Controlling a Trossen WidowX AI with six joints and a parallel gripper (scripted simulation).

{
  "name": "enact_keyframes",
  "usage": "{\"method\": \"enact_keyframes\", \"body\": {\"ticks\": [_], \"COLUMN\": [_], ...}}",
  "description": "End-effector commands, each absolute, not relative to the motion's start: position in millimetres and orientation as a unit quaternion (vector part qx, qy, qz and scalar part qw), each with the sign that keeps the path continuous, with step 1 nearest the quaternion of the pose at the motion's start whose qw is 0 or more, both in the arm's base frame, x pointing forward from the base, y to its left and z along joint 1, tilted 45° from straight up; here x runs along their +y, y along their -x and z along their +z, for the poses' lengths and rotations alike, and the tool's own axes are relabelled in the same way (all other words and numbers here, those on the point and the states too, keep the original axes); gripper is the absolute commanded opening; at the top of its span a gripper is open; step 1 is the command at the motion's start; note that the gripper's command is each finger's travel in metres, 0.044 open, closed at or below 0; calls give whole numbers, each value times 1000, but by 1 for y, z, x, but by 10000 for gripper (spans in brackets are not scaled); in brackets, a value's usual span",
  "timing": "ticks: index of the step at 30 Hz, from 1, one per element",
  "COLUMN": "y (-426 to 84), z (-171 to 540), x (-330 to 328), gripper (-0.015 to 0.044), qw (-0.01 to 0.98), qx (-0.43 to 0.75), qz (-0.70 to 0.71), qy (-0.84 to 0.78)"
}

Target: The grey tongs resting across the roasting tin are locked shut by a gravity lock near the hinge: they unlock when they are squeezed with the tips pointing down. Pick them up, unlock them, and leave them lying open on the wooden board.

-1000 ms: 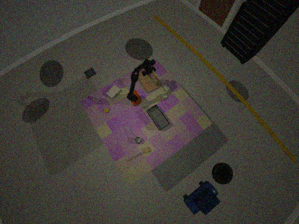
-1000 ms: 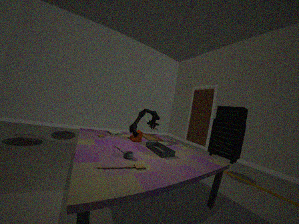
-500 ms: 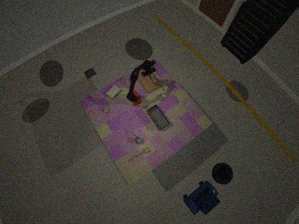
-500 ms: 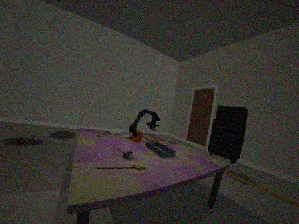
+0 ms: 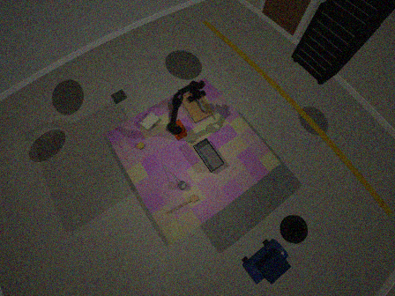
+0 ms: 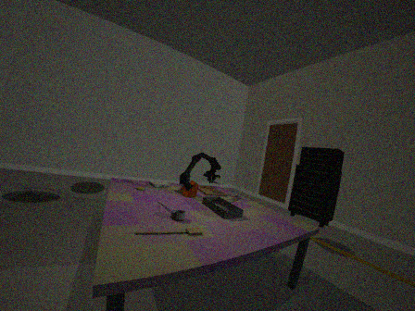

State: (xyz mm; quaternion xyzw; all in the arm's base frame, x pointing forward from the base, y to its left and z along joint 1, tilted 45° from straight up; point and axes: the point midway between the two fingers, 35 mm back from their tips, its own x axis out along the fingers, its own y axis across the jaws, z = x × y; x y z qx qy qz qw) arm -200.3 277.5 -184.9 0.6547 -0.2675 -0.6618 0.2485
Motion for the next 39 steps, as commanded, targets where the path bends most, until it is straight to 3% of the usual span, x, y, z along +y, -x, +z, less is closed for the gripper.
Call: {"method": "enact_keyframes", "body": {"ticks": [1, 26, 39], "y": [200, 199, 199], "z": [-190, -213, -212], "x": [271, 247, 249], "gripper": [-150, -150, 191], "qw": [247, 248, 250], "qx": [-271, -271, -269], "qz": [-661, -661, -661], "qy": [-654, -654, -654]}}
